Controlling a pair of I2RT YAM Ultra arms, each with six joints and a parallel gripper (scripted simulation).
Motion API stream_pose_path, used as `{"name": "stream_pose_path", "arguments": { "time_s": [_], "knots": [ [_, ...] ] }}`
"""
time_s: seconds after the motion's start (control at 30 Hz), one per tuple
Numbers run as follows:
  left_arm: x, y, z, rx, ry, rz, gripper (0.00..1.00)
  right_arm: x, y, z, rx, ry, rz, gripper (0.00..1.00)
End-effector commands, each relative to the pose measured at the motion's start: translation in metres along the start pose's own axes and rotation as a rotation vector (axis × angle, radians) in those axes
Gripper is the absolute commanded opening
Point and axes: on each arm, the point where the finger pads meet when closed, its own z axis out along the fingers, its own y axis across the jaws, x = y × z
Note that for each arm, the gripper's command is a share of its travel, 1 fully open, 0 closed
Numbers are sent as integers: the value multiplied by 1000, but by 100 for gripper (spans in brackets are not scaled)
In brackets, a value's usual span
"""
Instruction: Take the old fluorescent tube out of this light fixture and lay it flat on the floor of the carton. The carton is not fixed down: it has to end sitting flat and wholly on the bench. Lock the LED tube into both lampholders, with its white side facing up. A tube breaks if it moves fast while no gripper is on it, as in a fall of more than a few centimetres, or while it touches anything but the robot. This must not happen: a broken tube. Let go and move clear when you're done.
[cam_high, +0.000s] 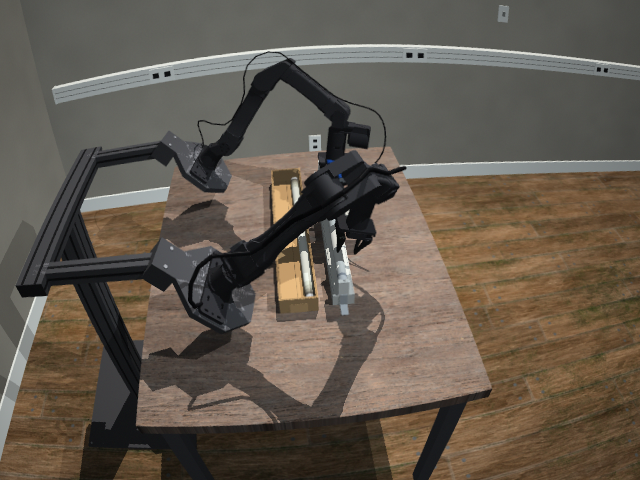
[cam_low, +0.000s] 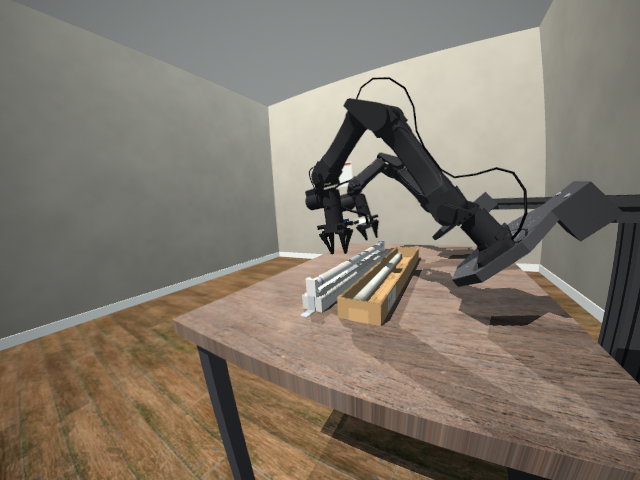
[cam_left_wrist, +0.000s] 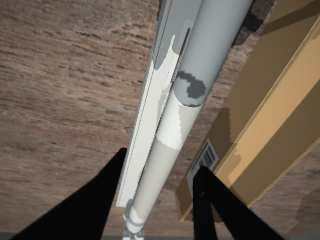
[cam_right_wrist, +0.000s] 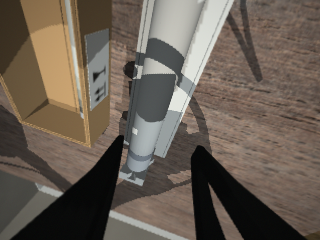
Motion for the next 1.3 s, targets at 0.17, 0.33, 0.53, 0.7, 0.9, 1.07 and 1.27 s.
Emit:
{"name": "stream_pose_path", "arguments": {
  "time_s": [0.17,0.33,0.53,0.7,0.9,1.07,1.27],
  "knots": [
    [-4,10,-10,-255,-19,-27,49,-6,-3,-10,229,-40,34,49],
    [-2,-3,-9,-313,-20,-30,49,-3,8,-10,289,-45,37,49],
    [-1,-15,-8,-337,-23,-33,49,-1,16,-9,318,-49,31,49],
    [-6,-6,-19,-359,-52,-37,49,-8,10,-19,318,-91,43,49],
    [0,-17,16,-287,-20,-12,49,-2,19,16,266,-39,6,49],
    [0,-12,25,-297,-23,-15,49,-2,13,26,273,-45,12,49],
    [1,-13,40,-283,-17,-14,49,-1,13,40,266,-36,10,49]
  ]
}}
